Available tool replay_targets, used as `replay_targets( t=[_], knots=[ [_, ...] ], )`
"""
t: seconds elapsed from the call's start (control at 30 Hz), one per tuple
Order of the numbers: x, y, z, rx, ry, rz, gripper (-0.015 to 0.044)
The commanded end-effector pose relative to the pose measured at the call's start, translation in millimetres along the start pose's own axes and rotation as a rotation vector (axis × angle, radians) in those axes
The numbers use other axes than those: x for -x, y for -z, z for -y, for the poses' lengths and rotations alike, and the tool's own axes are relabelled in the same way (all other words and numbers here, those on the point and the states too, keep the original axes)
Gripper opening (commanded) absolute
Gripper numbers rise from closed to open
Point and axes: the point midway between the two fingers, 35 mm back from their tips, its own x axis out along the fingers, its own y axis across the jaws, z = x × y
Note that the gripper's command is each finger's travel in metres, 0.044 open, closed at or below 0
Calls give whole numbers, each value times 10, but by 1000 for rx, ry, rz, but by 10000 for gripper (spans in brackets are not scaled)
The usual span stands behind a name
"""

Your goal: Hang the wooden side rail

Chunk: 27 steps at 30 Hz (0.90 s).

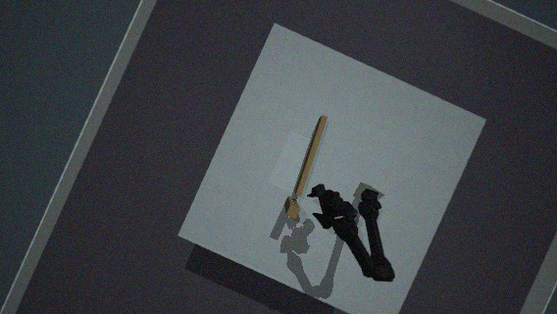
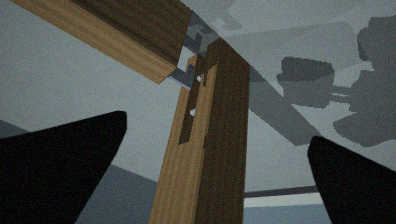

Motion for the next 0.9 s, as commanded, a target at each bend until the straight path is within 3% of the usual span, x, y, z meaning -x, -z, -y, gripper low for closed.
replay_targets(
  t=[0.0, 0.87],
  knots=[
    [-9, 1, -66, 208, 2, -26, 440],
    [-27, 42, -431, 1854, -134, -163, 440]
  ],
)
